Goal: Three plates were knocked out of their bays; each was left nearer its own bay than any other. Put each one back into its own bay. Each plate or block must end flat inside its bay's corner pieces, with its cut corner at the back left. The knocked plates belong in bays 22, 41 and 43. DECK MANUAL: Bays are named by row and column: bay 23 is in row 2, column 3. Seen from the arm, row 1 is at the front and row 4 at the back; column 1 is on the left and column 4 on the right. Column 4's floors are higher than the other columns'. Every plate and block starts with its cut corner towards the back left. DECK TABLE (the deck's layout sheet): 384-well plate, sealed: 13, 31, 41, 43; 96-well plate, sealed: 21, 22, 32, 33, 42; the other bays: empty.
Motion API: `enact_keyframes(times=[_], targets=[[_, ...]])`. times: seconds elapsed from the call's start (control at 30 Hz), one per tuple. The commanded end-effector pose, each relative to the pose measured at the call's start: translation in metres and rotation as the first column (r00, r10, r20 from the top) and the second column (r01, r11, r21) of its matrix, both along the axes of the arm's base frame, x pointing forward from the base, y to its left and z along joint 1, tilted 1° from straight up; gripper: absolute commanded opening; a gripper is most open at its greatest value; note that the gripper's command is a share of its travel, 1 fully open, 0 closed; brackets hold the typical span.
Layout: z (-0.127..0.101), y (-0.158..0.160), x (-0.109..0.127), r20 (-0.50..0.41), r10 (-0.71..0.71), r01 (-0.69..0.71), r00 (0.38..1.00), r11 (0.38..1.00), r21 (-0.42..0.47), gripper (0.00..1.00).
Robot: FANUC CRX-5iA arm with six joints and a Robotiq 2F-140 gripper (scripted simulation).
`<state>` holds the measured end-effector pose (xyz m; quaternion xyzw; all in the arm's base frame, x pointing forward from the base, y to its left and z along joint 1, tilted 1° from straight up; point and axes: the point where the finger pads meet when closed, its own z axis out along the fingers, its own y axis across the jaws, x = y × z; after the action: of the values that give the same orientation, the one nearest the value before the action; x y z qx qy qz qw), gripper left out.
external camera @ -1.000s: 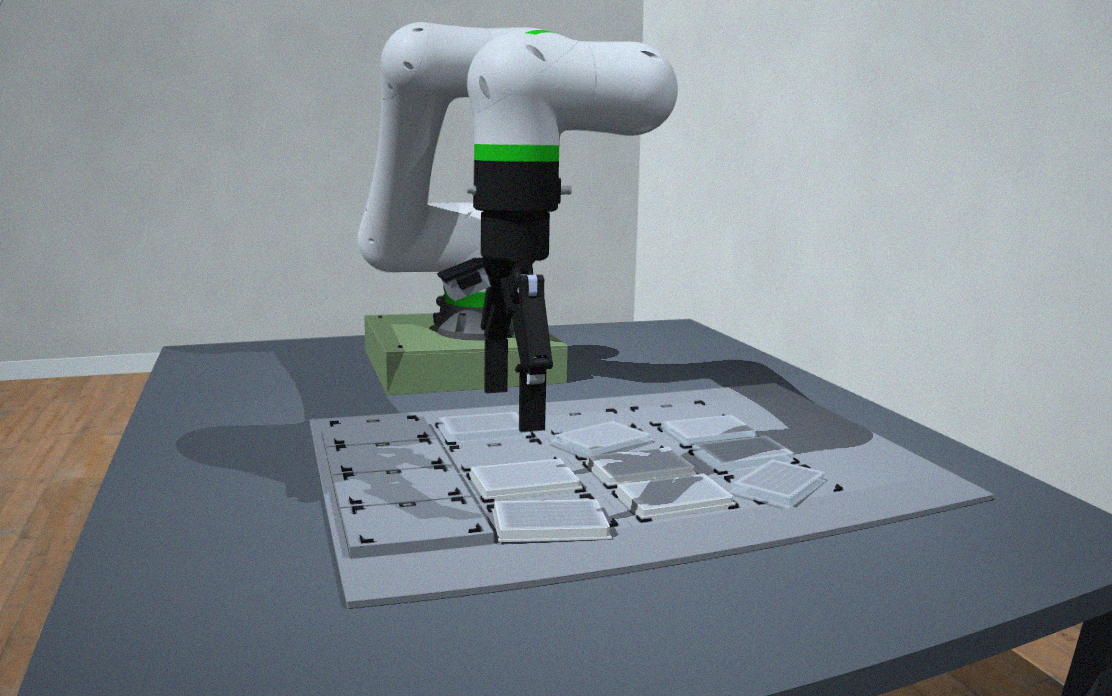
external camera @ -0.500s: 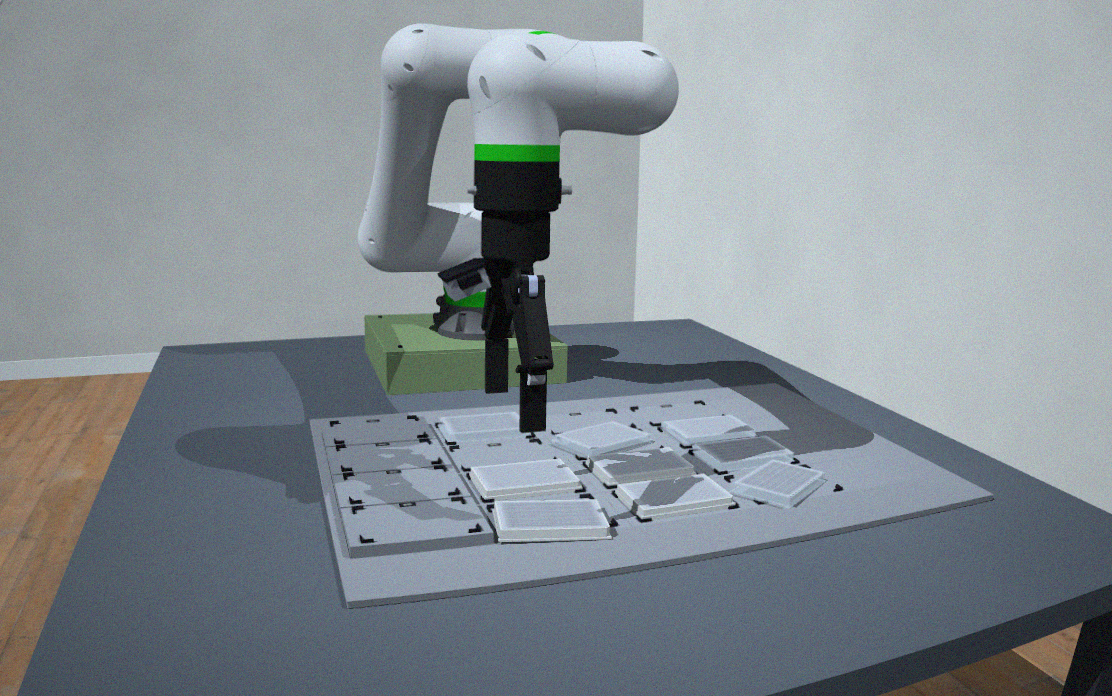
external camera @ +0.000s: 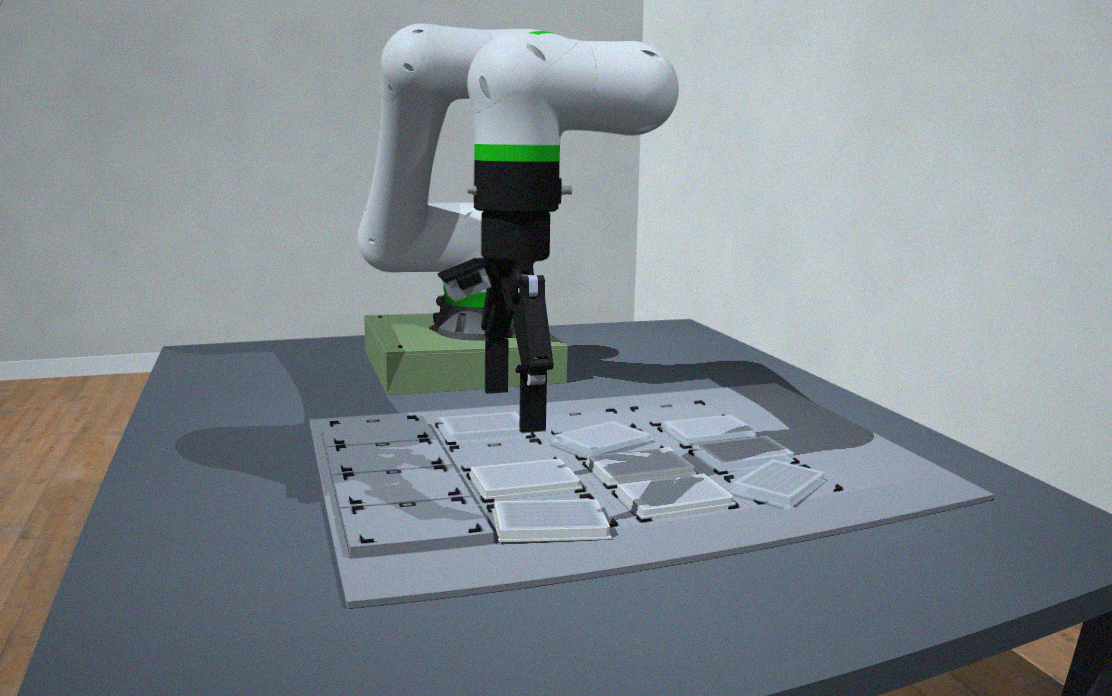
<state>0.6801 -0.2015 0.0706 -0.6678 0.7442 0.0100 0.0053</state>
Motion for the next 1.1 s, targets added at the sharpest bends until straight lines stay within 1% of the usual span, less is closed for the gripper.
enact_keyframes(times=[0.0, 0.5, 0.8, 0.87, 1.07], targets=[[0.001, 0.0, 0.0, 0.002, 0.0, 0.0, 1.0, 1.0, -0.001, 1.0], [0.001, 0.0, 0.0, 0.002, 0.0, 0.0, 1.0, 1.0, -0.001, 1.0], [0.002, 0.035, 0.004, 0.002, 0.0, 0.0, 1.0, 1.0, -0.001, 1.0], [0.002, 0.035, 0.004, 0.002, 0.0, 0.0, 1.0, 1.0, -0.001, 1.0], [0.003, 0.059, 0.007, 0.002, 0.0, 0.0, 1.0, 1.0, -0.001, 1.0]])
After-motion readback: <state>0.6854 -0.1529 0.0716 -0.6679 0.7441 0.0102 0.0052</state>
